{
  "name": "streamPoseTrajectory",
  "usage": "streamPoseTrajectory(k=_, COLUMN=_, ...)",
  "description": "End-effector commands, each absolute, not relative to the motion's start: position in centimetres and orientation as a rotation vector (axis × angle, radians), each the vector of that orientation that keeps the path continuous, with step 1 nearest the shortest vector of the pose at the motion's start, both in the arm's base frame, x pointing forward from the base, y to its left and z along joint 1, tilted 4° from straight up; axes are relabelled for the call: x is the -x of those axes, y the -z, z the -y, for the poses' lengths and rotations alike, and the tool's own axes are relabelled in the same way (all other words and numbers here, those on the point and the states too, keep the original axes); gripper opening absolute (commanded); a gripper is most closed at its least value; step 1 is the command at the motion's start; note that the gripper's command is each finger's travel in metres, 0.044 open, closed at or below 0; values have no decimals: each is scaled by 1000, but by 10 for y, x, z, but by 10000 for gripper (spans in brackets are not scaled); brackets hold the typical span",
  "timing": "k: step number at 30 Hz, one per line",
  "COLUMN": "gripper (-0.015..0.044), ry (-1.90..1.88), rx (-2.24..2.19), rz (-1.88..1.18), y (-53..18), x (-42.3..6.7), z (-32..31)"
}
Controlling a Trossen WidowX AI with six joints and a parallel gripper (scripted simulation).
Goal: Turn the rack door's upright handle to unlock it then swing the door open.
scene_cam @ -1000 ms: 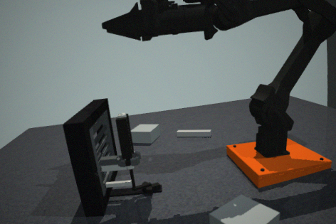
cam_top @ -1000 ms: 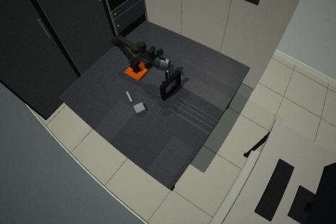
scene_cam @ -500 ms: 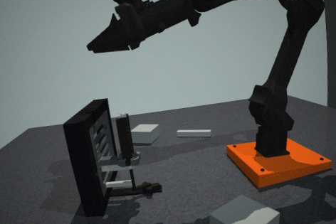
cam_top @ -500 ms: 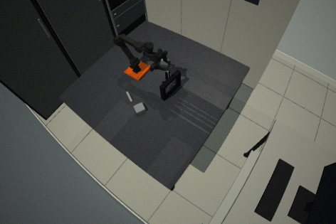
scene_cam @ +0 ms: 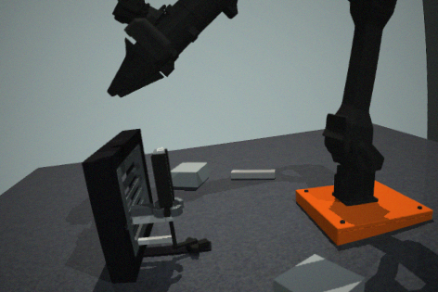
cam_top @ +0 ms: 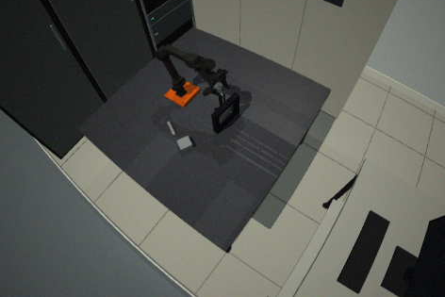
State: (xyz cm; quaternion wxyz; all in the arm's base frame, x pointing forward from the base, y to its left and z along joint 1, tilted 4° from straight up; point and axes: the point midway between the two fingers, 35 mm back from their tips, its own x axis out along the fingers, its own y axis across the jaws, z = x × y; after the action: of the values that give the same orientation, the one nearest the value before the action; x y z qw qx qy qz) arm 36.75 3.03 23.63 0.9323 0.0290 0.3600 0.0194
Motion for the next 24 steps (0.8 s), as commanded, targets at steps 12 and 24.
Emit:
streamPoseTrajectory(k=12, gripper=299, ry=-10, rx=-71, rz=-1067, y=-212, x=-364, z=-44)
streamPoseTrajectory(k=24, gripper=299, ry=31, rx=-57, rz=-1338, y=-196, x=-352, z=-53)
